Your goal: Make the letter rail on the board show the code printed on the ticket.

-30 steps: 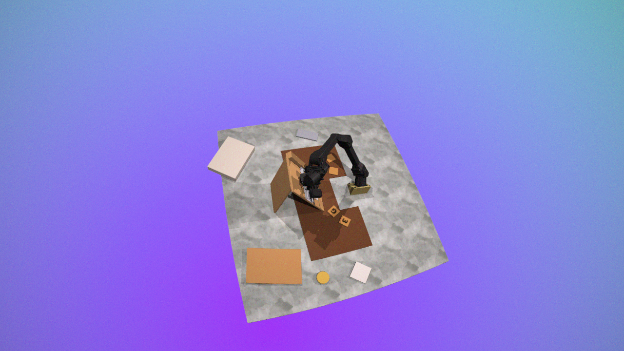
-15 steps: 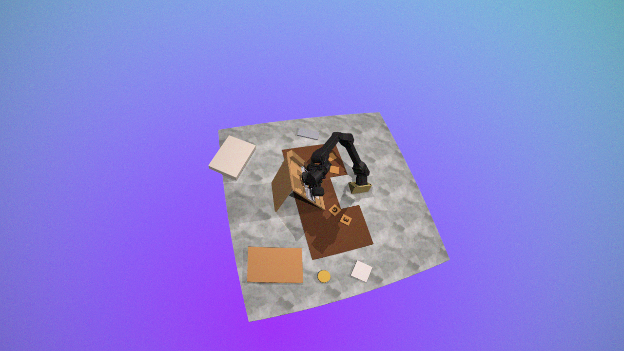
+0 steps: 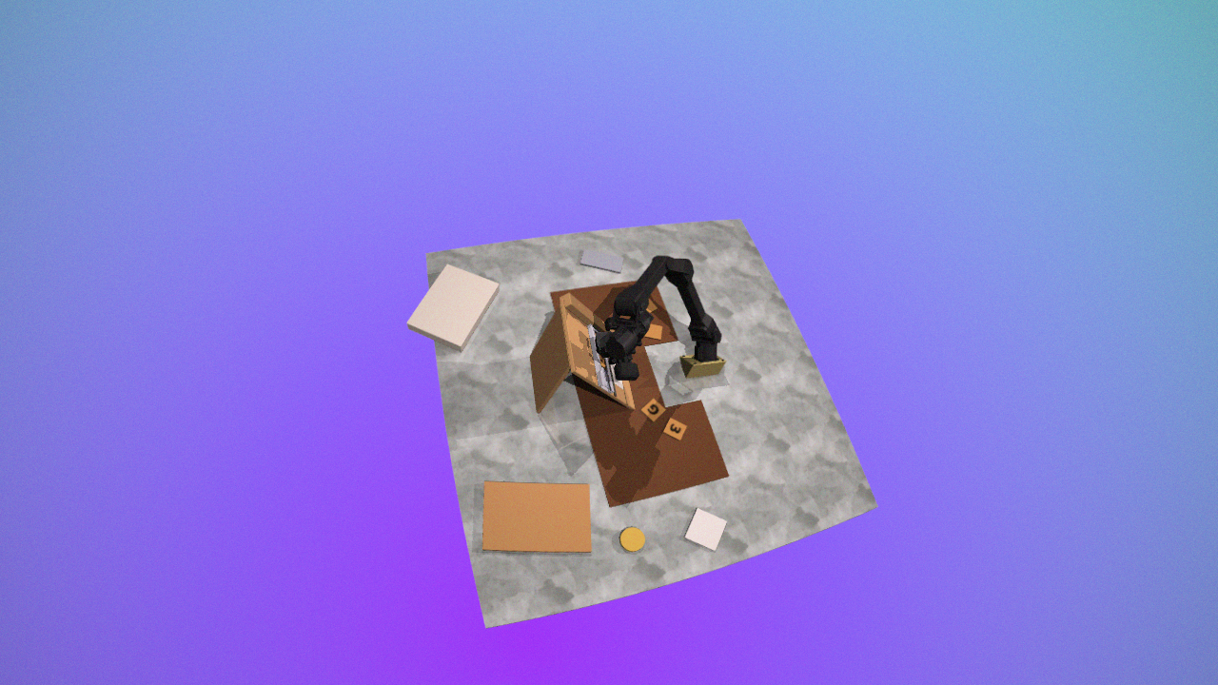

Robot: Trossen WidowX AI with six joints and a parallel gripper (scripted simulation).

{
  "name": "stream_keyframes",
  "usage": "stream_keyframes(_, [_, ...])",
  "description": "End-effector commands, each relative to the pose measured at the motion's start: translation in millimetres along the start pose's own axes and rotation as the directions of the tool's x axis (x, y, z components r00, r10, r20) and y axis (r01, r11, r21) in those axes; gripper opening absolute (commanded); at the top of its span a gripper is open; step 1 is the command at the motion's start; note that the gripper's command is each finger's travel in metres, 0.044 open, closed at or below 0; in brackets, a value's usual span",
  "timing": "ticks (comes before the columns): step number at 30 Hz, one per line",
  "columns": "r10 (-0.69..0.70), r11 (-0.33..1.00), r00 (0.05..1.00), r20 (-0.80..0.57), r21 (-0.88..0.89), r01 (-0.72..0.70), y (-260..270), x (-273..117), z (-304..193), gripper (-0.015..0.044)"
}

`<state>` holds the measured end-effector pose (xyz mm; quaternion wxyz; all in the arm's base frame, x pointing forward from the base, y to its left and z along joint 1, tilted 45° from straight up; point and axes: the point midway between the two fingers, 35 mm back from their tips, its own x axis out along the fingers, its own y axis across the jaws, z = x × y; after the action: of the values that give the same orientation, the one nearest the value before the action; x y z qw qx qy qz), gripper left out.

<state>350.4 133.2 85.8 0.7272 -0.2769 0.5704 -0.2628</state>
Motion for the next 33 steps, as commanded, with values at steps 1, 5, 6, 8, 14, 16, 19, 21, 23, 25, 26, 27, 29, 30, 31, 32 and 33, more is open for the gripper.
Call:
stream_keyframes(1, [0.003,1.000,1.000,0.000,0.000,-0.003,1.0,-4.5,-3.5,0.0000])
stream_keyframes(5, [0.003,1.000,1.000,0.005,-0.016,-0.003,-0.3,-4.5,-2.3,0.0026])
stream_keyframes(6, [0.010,0.998,1.000,0.018,-0.065,-0.009,-1.3,-9.7,-3.3,0.0053])
stream_keyframes(8, [0.038,0.970,0.997,0.064,-0.243,-0.021,-5.6,-28.5,-7.7,0.0105])
stream_keyframes(14, [0.135,0.675,0.969,0.207,-0.735,0.064,-22.0,-84.2,-28.3,0.0263])
stream_keyframes(16, [0.169,0.522,0.953,0.252,-0.843,0.130,-28.3,-100.5,-36.8,0.0315])
stream_keyframes(19, [0.221,0.266,0.923,0.315,-0.930,0.254,-38.4,-122.7,-50.8,0.0394])
stream_keyframes(21, [0.257,0.086,0.899,0.355,-0.935,0.345,-45.6,-135.9,-60.7,0.0440])
stream_keyframes(23, [0.281,-0.032,0.881,0.380,-0.914,0.404,-50.5,-143.8,-67.5,0.0440])
stream_keyframes(25, [0.284,-0.047,0.879,0.383,-0.910,0.411,-51.1,-144.8,-68.3,0.0440])
stream_keyframes(26, [0.284,-0.047,0.879,0.383,-0.910,0.411,-51.1,-144.8,-68.3,0.0440])
stream_keyframes(27, [0.284,-0.047,0.879,0.383,-0.910,0.411,-51.1,-144.8,-68.3,0.0440])
stream_keyframes(29, [0.284,-0.047,0.879,0.383,-0.910,0.411,-51.1,-144.8,-68.3,0.0440])
stream_keyframes(30, [0.284,-0.047,0.879,0.383,-0.910,0.411,-51.1,-144.8,-68.3,0.0440])
stream_keyframes(31, [0.284,-0.047,0.879,0.383,-0.910,0.411,-51.1,-144.8,-68.3,0.0440])
stream_keyframes(32, [0.284,-0.047,0.879,0.383,-0.910,0.411,-51.1,-144.8,-68.3,0.0440])
stream_keyframes(33, [0.284,-0.047,0.879,0.383,-0.910,0.411,-51.1,-144.8,-68.3,0.0440])
